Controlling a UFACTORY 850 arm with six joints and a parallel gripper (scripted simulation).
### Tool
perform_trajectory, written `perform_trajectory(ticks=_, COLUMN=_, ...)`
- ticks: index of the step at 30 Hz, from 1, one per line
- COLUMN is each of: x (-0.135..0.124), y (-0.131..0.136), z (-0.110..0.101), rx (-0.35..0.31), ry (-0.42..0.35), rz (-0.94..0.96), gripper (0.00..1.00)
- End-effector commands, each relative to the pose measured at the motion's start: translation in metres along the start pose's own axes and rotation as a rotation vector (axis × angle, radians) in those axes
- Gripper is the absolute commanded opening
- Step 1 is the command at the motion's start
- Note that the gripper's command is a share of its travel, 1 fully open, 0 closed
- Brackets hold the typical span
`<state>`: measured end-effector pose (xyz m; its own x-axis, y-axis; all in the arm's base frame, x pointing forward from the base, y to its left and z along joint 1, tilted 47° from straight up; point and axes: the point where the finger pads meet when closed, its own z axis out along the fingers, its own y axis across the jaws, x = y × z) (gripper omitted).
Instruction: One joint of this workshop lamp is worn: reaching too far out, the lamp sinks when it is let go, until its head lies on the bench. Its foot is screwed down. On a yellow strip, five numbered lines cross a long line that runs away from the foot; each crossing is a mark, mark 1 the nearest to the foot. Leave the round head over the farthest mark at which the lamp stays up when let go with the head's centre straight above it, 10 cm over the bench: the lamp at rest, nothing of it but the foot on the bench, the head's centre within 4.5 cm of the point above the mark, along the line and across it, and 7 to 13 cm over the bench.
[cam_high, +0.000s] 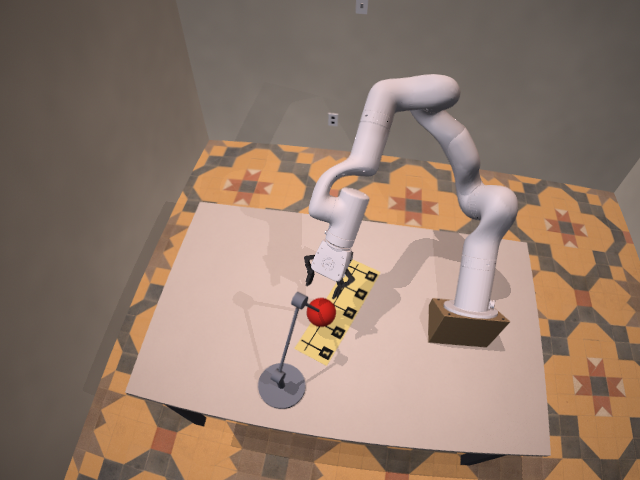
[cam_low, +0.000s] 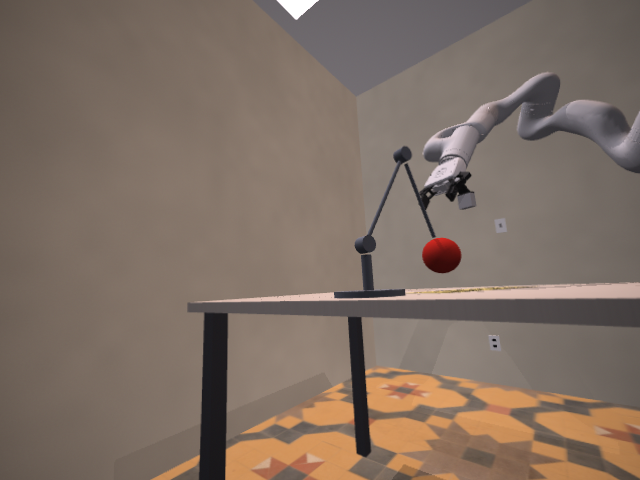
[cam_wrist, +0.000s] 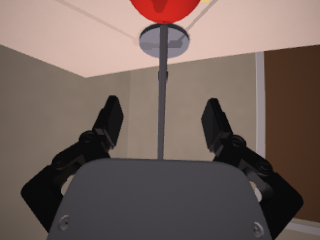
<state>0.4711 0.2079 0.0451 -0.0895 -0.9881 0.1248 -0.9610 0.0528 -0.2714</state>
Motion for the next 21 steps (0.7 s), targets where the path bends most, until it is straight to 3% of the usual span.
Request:
perform_trajectory(ticks=1, x=0.0, y=0.0, z=0.011, rx=0.002, ry=-0.001, rz=0.0, gripper=1.0)
perform_trajectory(ticks=21, x=0.0, y=0.001, z=0.052, rx=-0.013, ry=0.006, rz=-0.002, gripper=1.0)
